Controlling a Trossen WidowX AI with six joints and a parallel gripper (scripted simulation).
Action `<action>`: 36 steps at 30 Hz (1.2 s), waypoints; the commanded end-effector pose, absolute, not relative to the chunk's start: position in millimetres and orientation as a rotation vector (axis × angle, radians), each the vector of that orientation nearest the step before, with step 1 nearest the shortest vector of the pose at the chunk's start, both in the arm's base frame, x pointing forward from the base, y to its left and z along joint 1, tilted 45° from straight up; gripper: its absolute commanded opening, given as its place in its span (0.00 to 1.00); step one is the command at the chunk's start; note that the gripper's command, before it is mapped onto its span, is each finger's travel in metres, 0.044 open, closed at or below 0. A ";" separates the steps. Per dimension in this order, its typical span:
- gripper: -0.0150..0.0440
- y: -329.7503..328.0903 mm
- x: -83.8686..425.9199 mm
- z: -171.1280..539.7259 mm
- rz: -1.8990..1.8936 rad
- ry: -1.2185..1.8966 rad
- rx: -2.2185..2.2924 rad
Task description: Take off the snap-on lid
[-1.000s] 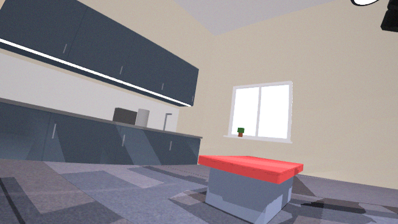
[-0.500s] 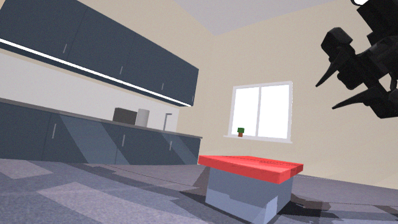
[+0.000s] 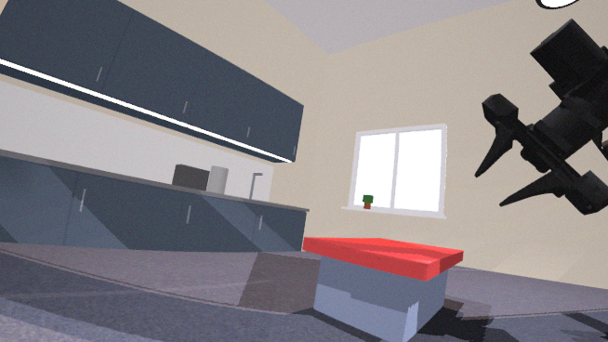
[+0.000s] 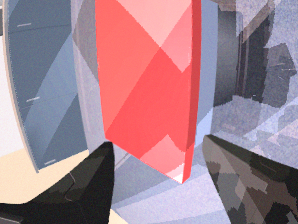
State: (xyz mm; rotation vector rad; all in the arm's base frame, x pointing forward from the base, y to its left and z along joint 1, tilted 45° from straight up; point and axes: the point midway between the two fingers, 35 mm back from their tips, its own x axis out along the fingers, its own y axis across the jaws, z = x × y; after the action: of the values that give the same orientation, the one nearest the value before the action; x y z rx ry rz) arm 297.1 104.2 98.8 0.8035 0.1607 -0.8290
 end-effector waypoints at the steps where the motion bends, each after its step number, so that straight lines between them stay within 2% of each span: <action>1: 0.65 93.0 296.5 89.1 -0.833 0.149 0.807; 6: 0.65 62.0 290.9 59.4 -0.832 0.147 0.806; 36: 0.65 39.9 318.4 39.4 -0.841 0.156 0.812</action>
State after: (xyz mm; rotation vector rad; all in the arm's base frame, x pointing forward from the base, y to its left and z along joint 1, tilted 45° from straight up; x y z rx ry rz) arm 316.3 43.2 43.7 0.8189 0.1460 -0.8401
